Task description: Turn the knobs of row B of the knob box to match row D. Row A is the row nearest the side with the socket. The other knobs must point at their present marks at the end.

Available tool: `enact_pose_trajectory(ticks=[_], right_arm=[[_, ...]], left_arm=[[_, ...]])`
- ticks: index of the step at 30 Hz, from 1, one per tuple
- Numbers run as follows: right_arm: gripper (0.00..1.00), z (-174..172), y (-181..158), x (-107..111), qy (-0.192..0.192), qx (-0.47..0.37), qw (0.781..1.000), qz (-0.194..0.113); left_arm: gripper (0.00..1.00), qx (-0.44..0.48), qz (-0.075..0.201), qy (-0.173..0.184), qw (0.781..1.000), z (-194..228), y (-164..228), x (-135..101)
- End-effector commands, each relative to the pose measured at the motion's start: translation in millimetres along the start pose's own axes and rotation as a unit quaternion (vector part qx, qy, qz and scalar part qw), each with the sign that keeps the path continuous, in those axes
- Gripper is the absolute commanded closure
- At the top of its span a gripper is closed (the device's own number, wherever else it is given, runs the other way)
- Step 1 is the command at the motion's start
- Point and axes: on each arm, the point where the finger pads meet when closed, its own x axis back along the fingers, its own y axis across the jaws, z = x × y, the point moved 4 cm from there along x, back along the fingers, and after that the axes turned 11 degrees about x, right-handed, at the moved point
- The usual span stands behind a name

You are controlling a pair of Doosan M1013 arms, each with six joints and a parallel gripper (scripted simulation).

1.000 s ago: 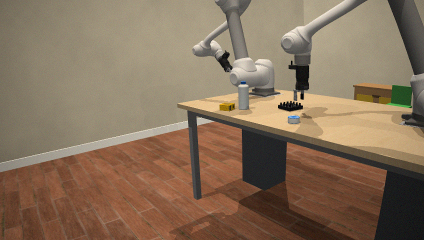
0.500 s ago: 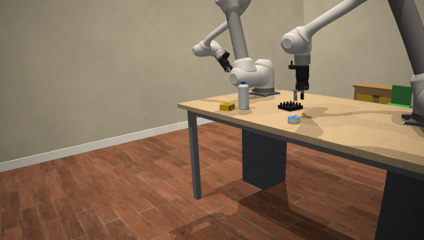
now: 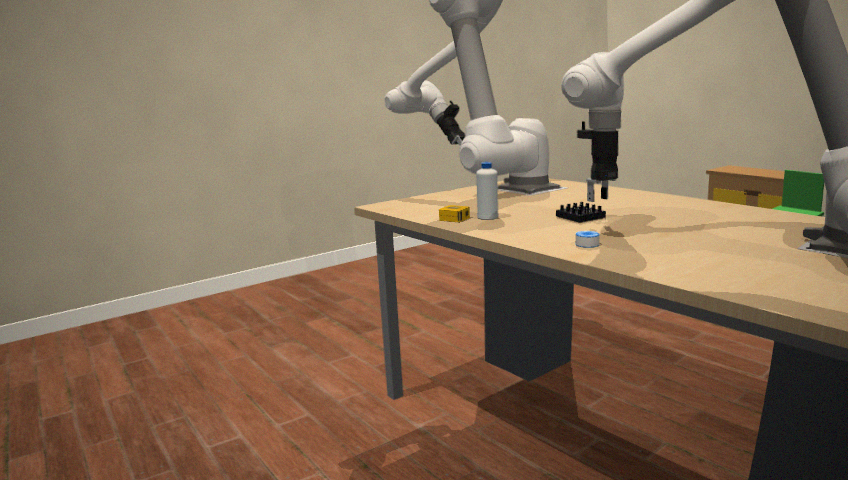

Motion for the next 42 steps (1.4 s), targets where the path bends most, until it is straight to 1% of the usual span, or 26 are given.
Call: enact_pose_trajectory(ticks=[1, 4, 6, 8, 10, 16, 21, 23, 24, 27, 33, 38, 40, 42], right_arm=[[0.00, 0, 0, 0, -0.001, 0.000, 1.000, 0.000], [0.00, 0, 0, 0, -0.001, 0.000, 1.000, 0.000], [0.00, 0, 0, 0, -0.001, 0.000, 1.000, 0.000], [0.00, 0, 0, 0, -0.001, 0.000, 1.000, 0.000], [0.00, 0, 0, 0, -0.001, 0.000, 1.000, 0.000], [0.00, 0, 0, 0, -0.001, 0.000, 1.000, 0.000], [0.00, 0, 0, 0, -0.001, 0.000, 1.000, 0.000], [0.00, 0, 0, 0, -0.001, 0.000, 1.000, 0.000], [0.00, 0, 0, 0, -0.001, 0.000, 1.000, 0.000], [0.00, 0, 0, 0, -0.001, 0.000, 1.000, 0.000], [0.00, 0, 0, 0, -0.001, 0.000, 1.000, 0.000], [0.00, 0, 0, 0, -0.001, 0.000, 1.000, 0.000], [0.00, 0, 0, 0, -0.001, 0.000, 1.000, 0.000], [0.00, 0, 0, 0, -0.001, 0.000, 1.000, 0.000]], left_arm=[[0.00, -0.023, 0.000, 0.001, 1.000, 3, 1, 2], [0.00, -0.093, 0.000, 0.001, 0.996, 10, 6, 3], [0.00, -0.093, 0.000, 0.001, 0.996, 10, 6, 3], [0.00, -0.159, 0.001, 0.001, 0.987, 16, 11, 5], [0.00, -0.186, 0.001, 0.001, 0.982, 19, 12, 6], [0.00, -0.297, 0.001, 0.001, 0.955, 28, 19, 8], [0.00, -0.385, 0.001, 0.000, 0.923, 35, 25, 11], [0.00, -0.385, 0.001, 0.000, 0.923, 35, 25, 11], [0.00, -0.434, 0.001, 0.000, 0.901, 39, 27, 12], [0.00, -0.470, 0.001, 0.000, 0.883, 42, 29, 13], [0.00, -0.568, 0.001, 0.000, 0.823, 49, 34, 16], [0.00, -0.642, 0.001, 0.000, 0.767, 55, 37, 18], [0.00, -0.642, 0.001, 0.000, 0.767, 55, 37, 18], [0.00, -0.689, 0.001, 0.000, 0.725, 59, 39, 19]])
